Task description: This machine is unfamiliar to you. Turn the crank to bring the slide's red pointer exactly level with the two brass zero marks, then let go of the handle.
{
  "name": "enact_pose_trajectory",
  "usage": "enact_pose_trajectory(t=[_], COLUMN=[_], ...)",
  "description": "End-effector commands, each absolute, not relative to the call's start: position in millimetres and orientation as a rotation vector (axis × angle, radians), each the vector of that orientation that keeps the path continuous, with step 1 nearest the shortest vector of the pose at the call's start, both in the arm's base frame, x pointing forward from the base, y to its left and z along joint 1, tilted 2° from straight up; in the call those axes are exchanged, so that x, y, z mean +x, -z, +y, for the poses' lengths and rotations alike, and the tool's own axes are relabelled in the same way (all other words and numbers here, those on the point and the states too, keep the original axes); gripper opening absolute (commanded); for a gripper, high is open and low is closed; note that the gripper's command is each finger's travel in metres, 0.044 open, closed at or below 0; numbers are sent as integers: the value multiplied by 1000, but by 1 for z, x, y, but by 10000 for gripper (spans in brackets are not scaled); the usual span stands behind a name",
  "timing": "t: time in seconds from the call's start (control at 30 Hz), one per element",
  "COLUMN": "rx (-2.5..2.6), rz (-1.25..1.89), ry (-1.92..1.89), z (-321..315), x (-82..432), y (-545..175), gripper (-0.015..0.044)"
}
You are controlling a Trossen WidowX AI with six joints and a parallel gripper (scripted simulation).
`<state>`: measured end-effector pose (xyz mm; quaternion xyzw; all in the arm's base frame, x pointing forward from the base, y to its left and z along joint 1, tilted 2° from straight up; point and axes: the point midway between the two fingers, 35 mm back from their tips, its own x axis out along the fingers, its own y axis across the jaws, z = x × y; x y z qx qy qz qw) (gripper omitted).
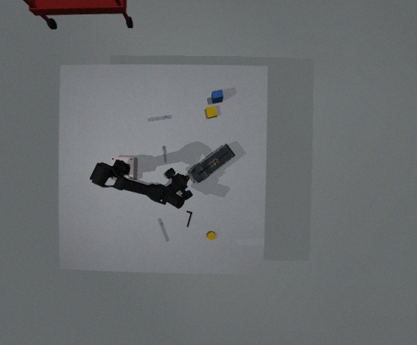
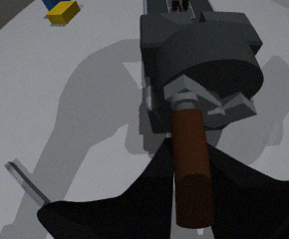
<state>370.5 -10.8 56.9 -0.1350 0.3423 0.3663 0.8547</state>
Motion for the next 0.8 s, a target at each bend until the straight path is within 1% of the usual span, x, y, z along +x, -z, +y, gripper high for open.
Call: enact_pose_trajectory(t=[0.0, 0.77], rx=[-292, -293], rz=[699, 699], ry=[-760, -760], z=[-16, -19], x=[375, 377], y=[-64, -66], gripper=[0, 0])
